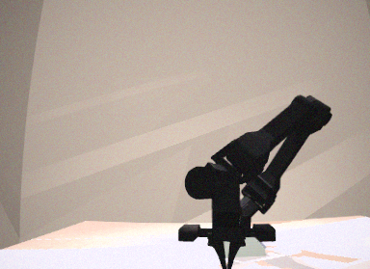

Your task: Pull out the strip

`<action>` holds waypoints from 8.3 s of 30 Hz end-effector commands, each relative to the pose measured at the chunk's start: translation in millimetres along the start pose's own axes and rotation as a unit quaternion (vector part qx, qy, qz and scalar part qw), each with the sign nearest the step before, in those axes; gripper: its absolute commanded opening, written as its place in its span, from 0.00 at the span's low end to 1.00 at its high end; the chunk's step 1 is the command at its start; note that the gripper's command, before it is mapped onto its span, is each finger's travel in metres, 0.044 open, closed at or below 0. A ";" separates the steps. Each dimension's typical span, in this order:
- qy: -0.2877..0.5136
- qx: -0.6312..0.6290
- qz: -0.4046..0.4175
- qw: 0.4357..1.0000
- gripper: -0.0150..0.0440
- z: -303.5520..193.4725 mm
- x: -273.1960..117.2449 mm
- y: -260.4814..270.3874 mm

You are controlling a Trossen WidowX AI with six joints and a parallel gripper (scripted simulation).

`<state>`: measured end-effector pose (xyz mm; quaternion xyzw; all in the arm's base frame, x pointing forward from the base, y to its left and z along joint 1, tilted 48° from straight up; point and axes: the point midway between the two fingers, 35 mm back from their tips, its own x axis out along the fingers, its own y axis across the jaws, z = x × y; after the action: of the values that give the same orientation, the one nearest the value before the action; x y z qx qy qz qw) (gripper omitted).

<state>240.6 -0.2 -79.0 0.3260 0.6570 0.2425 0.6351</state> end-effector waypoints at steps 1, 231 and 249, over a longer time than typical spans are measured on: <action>0.018 0.004 -0.001 1.000 0.25 -16.1 5.8 1.5; 0.016 0.011 -0.002 1.000 0.25 61.1 -50.5 9.3; 0.016 0.011 -0.003 1.000 0.25 60.0 -86.6 9.2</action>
<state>299.7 -62.7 -19.4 0.3313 0.6698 0.2376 0.6206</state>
